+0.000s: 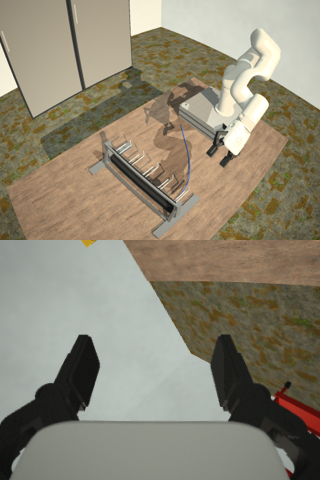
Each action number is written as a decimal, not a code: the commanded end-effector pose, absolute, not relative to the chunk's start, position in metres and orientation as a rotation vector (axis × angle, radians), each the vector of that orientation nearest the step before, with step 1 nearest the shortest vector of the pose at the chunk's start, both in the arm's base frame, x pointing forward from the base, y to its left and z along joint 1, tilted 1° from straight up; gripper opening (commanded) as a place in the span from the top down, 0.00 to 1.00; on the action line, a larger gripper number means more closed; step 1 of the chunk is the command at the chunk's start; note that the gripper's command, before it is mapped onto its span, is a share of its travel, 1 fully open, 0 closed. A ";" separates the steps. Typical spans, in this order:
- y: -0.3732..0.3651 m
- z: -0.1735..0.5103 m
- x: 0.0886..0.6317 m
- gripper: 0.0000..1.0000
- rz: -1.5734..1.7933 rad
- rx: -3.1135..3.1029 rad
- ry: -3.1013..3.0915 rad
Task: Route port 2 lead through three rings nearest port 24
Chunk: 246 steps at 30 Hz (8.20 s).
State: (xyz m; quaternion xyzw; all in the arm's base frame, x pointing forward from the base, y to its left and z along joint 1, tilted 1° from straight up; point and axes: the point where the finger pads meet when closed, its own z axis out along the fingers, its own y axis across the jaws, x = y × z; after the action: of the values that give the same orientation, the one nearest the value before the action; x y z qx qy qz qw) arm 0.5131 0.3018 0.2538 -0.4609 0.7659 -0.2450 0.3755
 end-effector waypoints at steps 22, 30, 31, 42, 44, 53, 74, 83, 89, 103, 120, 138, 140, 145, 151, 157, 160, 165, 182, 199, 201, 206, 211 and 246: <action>0.282 0.249 0.516 0.00 -0.601 -1.064 2.045; 0.215 0.225 0.515 0.00 -0.516 -0.639 2.301; 0.207 0.222 0.514 0.00 -0.506 -0.584 2.326; 0.137 0.190 0.495 0.00 -0.404 -0.021 2.515; 0.124 0.183 0.490 0.00 -0.383 0.099 2.539; 0.077 0.155 0.461 0.00 -0.298 0.609 2.584; 0.015 0.095 0.376 0.00 -0.113 1.823 2.325; 0.008 0.072 0.336 0.00 -0.038 2.357 2.025; 0.009 0.068 0.328 0.00 -0.024 2.459 1.952; 0.009 0.068 0.328 1.00 -0.024 2.459 1.951; 0.009 0.068 0.328 1.00 -0.024 2.459 1.951; -0.006 0.067 0.321 1.00 -0.024 2.741 1.528; -0.007 0.067 0.321 1.00 -0.024 2.756 1.501; -0.007 0.067 0.321 0.67 -0.024 2.756 1.501; -0.007 0.067 0.321 0.67 -0.024 2.756 1.501; -0.007 0.067 0.321 0.67 -0.024 2.756 1.501; -0.007 0.067 0.321 0.67 -0.024 2.756 1.501; -0.007 0.067 0.321 0.67 -0.024 2.756 1.501; -0.007 0.064 0.321 0.67 -0.024 2.756 1.500; -0.008 0.023 0.320 0.67 -0.024 2.756 1.500; -0.008 0.017 0.320 0.67 -0.024 2.756 1.500; -0.008 0.007 0.320 0.67 -0.024 2.756 1.500; -0.008 -0.010 0.320 0.67 -0.024 2.756 1.500; -0.008 -0.071 0.319 0.67 -0.024 2.756 1.500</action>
State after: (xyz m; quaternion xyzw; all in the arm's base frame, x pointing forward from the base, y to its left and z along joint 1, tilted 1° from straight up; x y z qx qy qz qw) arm 0.3184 -0.0082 -0.0713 -0.8781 -0.4784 0.0086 -0.0012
